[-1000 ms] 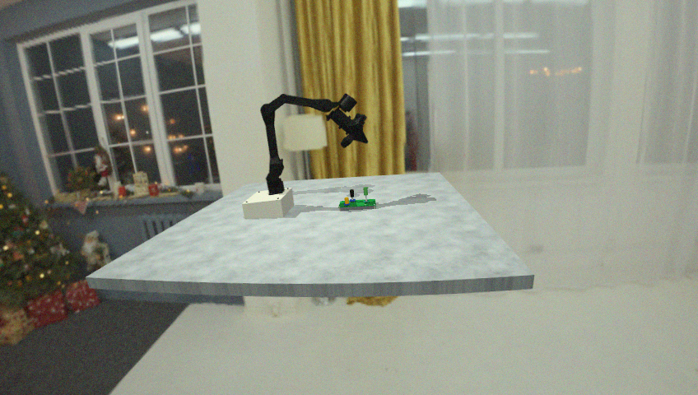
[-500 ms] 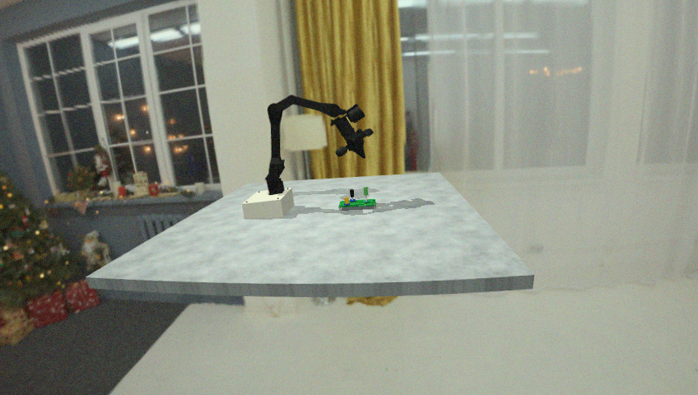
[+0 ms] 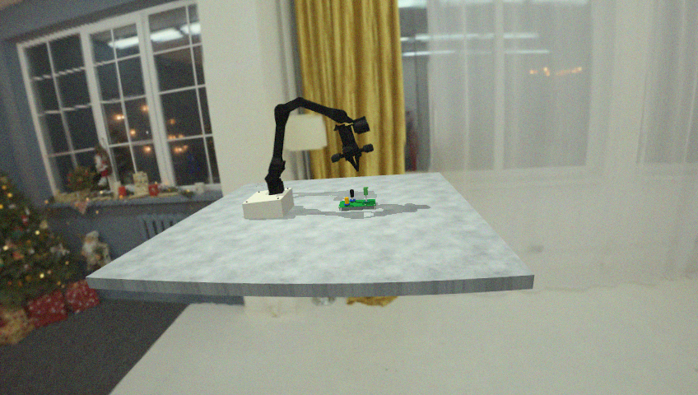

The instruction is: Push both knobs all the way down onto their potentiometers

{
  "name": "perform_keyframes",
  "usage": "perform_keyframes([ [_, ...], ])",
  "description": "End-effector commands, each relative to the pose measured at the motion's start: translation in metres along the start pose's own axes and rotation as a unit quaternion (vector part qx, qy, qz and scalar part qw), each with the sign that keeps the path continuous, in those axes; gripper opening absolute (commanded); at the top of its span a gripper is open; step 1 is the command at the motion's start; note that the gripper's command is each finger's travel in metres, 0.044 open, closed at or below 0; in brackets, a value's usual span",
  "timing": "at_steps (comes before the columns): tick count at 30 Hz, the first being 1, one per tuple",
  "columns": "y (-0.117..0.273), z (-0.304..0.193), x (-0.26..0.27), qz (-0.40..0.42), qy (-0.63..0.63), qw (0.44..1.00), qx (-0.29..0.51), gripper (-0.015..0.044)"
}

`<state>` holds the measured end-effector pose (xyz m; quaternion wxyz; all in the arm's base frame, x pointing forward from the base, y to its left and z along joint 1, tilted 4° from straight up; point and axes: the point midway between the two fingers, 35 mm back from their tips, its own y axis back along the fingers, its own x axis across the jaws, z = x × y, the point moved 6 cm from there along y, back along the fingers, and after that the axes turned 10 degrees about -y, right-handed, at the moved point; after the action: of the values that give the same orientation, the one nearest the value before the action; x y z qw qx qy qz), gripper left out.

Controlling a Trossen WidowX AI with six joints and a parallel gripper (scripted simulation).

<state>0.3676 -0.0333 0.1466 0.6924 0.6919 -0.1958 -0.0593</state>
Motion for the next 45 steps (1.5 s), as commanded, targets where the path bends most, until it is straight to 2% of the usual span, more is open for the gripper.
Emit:
perform_keyframes([
  [1,-0.008,0.009,-0.003,-0.030,-0.057,0.998,-0.017,0.0000],
  [10,-0.025,0.027,-0.013,-0.095,-0.177,0.978,-0.057,0.0000],
  [15,-0.027,0.027,-0.013,-0.096,-0.180,0.977,-0.058,0.0000],
  [18,-0.044,0.029,-0.017,-0.096,-0.180,0.977,-0.058,0.0000],
  [45,-0.064,0.030,-0.021,-0.096,-0.180,0.977,-0.058,0.0000],
])
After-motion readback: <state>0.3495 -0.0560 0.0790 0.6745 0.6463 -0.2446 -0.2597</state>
